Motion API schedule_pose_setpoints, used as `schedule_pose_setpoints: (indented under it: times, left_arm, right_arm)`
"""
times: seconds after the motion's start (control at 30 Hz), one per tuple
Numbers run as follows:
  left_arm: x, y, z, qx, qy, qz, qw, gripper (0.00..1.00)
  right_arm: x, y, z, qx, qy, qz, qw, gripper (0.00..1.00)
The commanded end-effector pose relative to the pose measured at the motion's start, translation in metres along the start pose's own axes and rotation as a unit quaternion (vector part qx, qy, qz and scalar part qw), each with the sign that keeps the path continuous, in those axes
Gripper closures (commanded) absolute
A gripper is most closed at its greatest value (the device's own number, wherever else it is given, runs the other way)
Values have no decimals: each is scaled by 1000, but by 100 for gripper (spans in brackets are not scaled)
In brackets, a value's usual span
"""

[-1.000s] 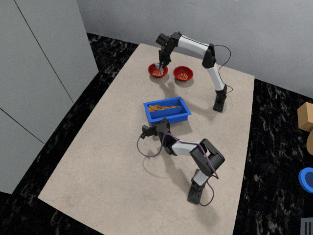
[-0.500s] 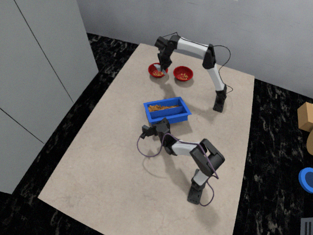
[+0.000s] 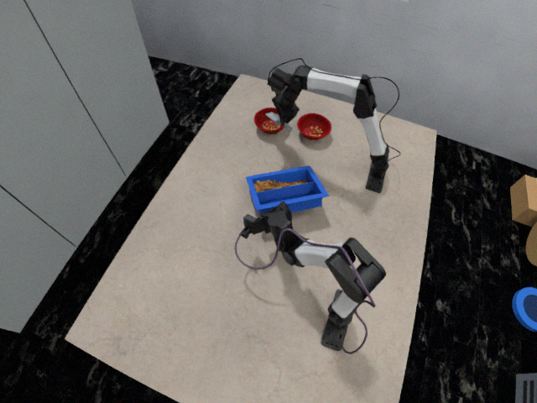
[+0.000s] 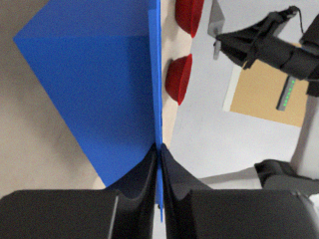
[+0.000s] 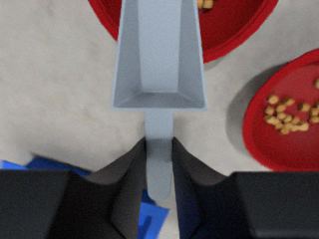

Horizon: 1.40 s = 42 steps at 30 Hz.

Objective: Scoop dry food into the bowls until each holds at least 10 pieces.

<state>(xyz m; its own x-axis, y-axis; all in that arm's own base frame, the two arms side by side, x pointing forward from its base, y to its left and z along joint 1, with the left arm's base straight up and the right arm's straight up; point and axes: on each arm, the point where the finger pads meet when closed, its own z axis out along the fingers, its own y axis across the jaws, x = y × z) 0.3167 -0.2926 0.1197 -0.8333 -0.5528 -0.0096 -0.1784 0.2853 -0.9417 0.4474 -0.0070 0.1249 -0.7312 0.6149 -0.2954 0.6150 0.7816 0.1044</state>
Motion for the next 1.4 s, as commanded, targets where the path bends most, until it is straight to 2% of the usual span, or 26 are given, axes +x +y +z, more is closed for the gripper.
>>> schedule_pose_setpoints:
  times: [0.0,0.23,0.57,0.6,0.77,0.8,1.0,1.07,1.13,1.17,1.37]
  left_arm:
    - [-3,-47,-5,61,-1,48,997,100]
    - [-3,-47,-5,61,-1,48,997,100]
    - [-3,-47,-5,61,-1,48,997,100]
    - [-3,-47,-5,61,-1,48,997,100]
    - [-3,-47,-5,61,-1,48,997,100]
    - [-3,-47,-5,61,-1,48,997,100]
    - [-3,-47,-5,61,-1,48,997,100]
    - [-3,-47,-5,61,-1,48,997,100]
    - [-3,-47,-5,61,-1,48,997,100]
    - [-3,-47,-5,61,-1,48,997,100]
    - [-3,-47,-5,61,-1,48,997,100]
  right_arm:
    - [-15,1,-17,-23,-64,-47,997,100]
    - [-8,-15,-7,-9,-102,-139,985,100]
    - [-14,-17,-8,-12,-107,-132,985,100]
    - [-24,-12,-16,-19,-121,-128,984,100]
    - [-23,-10,-16,-19,-120,-131,984,100]
    - [-20,-13,-2,-9,-106,-132,986,100]
    - [-17,-15,7,-2,-95,-132,987,100]
    - [-14,-19,2,2,-89,-131,987,100]
    - [-15,-13,-5,-6,-100,-134,986,100]
    - [-7,-16,-3,1,-106,-141,984,100]
    - [-3,-15,4,42,-158,-159,974,100]
